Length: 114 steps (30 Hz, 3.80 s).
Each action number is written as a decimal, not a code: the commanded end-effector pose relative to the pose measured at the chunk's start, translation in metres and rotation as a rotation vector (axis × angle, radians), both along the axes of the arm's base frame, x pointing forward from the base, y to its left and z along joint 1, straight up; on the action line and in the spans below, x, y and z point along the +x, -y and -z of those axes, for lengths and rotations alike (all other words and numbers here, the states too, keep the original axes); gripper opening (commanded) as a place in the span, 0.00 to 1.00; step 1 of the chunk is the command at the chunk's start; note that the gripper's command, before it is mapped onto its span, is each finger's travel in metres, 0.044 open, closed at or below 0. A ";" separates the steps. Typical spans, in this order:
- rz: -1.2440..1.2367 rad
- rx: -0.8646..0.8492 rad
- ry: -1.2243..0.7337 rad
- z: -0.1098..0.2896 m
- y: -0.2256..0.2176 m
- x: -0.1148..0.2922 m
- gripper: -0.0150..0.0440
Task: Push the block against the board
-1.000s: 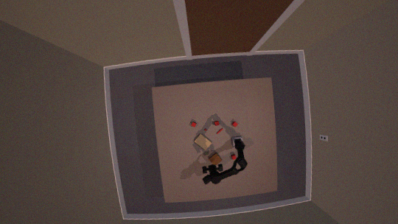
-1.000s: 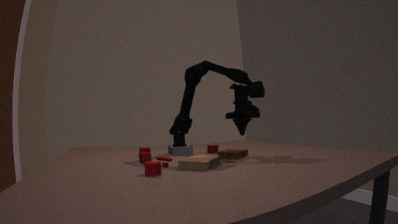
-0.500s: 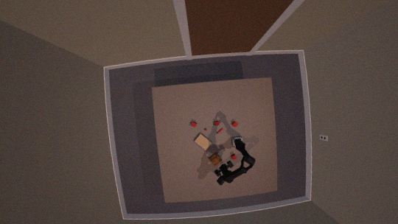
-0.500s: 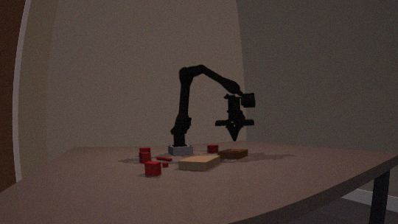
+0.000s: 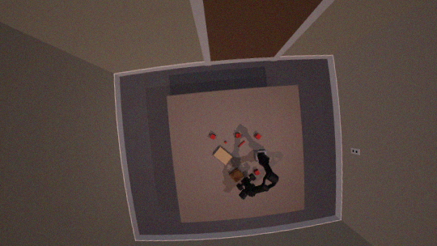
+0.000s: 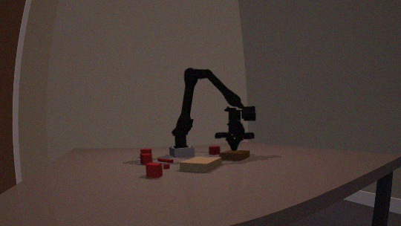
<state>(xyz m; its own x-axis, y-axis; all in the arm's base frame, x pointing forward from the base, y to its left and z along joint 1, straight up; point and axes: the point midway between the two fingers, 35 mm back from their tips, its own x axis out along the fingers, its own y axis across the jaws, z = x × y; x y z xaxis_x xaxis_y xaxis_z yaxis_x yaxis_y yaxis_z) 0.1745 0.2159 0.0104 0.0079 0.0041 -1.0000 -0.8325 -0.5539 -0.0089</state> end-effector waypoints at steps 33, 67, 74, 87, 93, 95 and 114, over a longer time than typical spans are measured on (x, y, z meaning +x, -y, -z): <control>-0.008 0.013 0.010 0.006 0.015 0.015 0.25; -0.008 0.011 0.012 0.006 0.033 0.031 0.25; -0.008 0.010 0.012 0.006 0.037 0.034 0.25; -0.008 0.009 0.013 0.006 0.044 0.040 0.25; -0.008 0.009 0.013 0.006 0.047 0.043 0.25; -0.008 0.009 0.013 0.006 0.048 0.044 0.25; -0.008 0.011 0.012 0.006 0.028 0.031 0.25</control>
